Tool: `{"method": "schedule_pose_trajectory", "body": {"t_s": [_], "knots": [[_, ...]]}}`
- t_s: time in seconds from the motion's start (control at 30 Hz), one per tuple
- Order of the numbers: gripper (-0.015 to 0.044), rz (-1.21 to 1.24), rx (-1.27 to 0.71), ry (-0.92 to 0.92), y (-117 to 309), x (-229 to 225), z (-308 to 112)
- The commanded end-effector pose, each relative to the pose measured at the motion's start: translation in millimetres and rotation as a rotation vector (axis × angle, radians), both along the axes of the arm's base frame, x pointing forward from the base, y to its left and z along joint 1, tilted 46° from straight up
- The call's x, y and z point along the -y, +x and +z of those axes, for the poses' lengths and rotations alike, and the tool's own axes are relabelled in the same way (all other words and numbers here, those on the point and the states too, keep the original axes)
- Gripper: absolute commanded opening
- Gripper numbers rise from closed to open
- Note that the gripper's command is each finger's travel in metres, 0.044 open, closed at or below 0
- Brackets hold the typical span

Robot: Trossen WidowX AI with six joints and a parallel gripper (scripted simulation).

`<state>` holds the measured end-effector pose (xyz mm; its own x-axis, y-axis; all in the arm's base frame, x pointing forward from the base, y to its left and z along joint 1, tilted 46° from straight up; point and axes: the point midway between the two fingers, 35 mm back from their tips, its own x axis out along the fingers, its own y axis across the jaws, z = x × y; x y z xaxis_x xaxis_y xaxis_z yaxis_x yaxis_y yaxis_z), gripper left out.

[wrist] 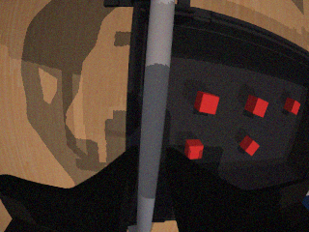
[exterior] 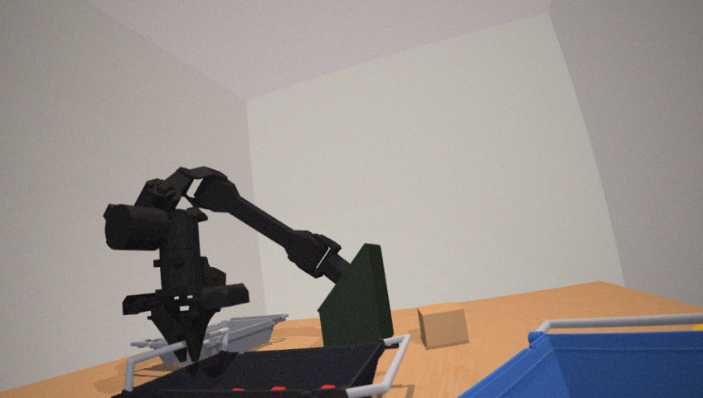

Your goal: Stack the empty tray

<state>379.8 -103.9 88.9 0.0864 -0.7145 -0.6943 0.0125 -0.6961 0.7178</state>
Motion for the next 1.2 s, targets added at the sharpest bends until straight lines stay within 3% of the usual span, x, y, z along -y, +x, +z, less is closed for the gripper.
{"method": "schedule_pose_trajectory", "body": {"t_s": [0.0,0.17,0.43,1.17], "knots": [[0.0087,-0.003,-0.01,0.004,-1.2,-2.5,-20.0],[0.0087,-0.001,-0.005,0.006,-1.0,-4.1,-25.6],[0.0087,0.015,0.043,0.032,-5.1,-29.9,6.9],[0.0087,0.016,0.029,0.023,-4.6,-25.7,0.2]]}}
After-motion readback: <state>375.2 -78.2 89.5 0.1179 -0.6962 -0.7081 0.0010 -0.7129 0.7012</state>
